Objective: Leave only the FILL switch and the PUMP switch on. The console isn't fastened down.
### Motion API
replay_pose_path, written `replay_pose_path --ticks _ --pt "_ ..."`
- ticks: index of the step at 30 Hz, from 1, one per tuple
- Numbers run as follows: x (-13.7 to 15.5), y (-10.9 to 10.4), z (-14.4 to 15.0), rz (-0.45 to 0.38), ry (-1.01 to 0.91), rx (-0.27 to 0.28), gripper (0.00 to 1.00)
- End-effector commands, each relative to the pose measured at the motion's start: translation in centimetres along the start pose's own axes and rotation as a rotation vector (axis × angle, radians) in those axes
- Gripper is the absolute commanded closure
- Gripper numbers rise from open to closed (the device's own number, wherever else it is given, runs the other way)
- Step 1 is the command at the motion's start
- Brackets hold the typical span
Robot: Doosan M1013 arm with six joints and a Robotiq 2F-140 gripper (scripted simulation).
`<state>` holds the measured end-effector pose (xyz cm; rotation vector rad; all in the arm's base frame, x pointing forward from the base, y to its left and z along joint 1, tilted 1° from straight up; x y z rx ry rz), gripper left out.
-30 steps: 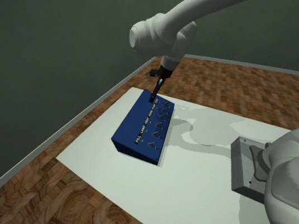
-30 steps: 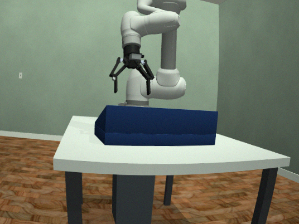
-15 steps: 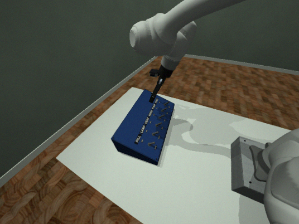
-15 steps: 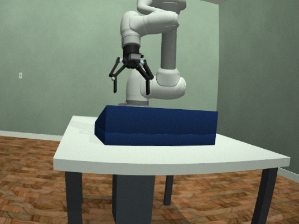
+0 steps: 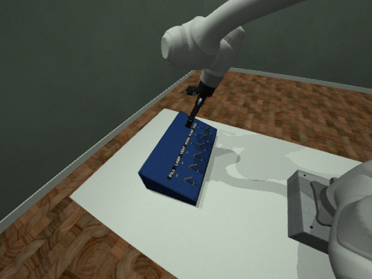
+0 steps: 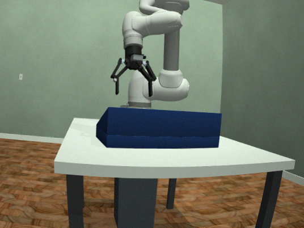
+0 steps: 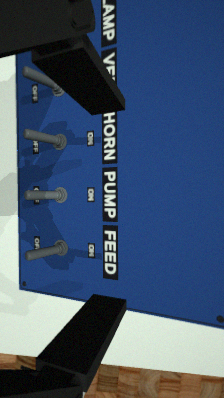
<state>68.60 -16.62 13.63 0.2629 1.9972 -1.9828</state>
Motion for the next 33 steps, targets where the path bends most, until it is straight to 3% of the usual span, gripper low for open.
replay_pose_path --ticks 1,23,33 --pt "-0.1 -0.1 0.0 0.001 0.000 0.000 0.00" --pt "-0.1 -0.1 0.1 0.001 0.000 0.000 0.00" --pt "-0.1 -0.1 1.5 0.001 0.000 0.000 0.00"
Point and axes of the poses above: the point where the finger pads meet when closed, its own y axis out along the fingers, its own z axis across the jaws, x = y × z, the point moved 2 cm from there along -y, back along the fingers, and after that the axes turned 1 degree about y, right-handed, at the moved point
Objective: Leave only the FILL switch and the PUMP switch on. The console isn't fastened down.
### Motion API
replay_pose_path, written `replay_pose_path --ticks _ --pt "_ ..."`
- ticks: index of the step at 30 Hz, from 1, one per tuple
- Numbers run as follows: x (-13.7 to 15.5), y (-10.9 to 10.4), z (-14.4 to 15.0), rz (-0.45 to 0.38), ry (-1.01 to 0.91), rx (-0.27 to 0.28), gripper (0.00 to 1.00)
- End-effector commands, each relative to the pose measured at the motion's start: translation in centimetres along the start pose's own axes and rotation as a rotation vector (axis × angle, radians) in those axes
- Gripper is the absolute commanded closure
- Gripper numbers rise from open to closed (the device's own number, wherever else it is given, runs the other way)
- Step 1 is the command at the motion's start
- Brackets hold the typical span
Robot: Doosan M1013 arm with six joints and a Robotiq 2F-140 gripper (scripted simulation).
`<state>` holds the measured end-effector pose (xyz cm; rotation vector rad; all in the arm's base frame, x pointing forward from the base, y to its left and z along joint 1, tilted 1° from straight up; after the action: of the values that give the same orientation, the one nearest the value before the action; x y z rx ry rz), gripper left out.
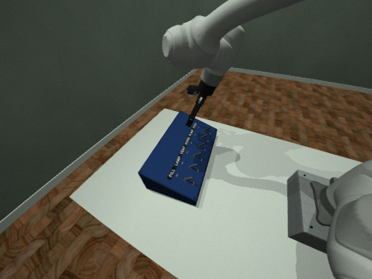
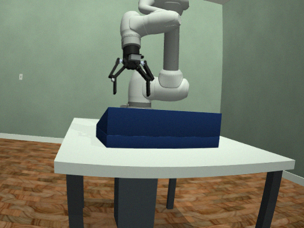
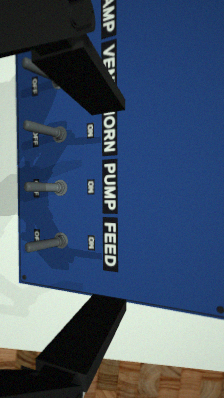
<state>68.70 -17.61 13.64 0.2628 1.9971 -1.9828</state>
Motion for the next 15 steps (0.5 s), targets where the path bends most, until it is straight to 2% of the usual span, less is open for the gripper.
replay_pose_path --ticks 1,12,15 --pt "-0.1 -0.1 0.8 0.001 0.000 0.000 0.00" --pt "-0.1 -0.1 4.6 0.001 0.000 0.000 0.00" --pt "-0.2 -0.1 4.9 0.001 0.000 0.000 0.00"
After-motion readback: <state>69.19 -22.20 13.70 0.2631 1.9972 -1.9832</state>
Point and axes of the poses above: the point where the finger pads meet when closed, its own y axis out along the fingers, its own z axis across the jaws, x = y × z, the point moved 2 cm from there along -y, back along the fingers, and after that the axes turned 1 degree about y, right-handed, at the moved point
